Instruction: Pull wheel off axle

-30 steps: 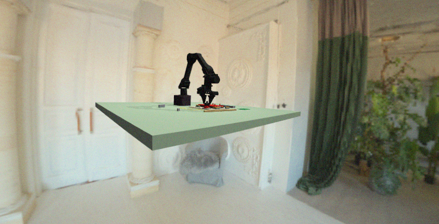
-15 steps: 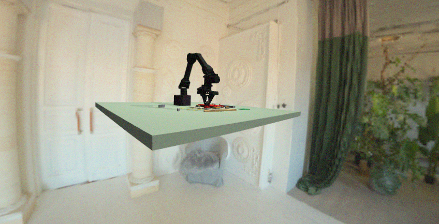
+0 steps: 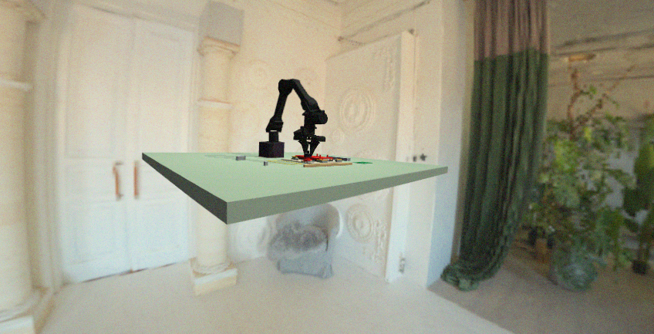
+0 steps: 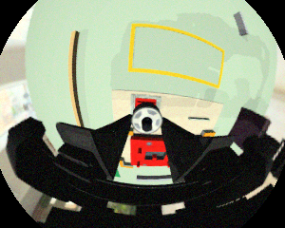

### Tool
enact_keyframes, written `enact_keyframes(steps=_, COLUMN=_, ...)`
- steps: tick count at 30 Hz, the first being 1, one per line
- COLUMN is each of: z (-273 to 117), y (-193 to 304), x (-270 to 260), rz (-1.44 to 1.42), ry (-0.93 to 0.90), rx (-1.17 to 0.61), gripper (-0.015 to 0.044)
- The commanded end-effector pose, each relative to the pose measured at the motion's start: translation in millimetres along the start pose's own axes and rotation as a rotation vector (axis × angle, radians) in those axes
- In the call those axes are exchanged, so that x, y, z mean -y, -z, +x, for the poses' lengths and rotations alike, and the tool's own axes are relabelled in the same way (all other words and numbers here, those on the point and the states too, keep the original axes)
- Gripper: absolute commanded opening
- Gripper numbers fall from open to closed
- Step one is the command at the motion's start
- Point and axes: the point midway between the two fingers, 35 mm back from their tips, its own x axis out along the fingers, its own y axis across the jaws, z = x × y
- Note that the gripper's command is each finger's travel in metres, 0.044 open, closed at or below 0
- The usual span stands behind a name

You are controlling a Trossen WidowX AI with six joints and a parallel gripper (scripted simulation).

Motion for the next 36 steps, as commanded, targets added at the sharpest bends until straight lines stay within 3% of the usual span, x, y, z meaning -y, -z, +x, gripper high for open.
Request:
enact_keyframes(steps=1, z=-1.4, y=0.1, x=0.6, rz=0.000, ry=0.002, rx=0.000, gripper=0.0000)
enact_keyframes(steps=36, z=-13.0, y=0.1, x=0.0, rz=-0.002, ry=-0.003, rx=0.001, gripper=0.0000)
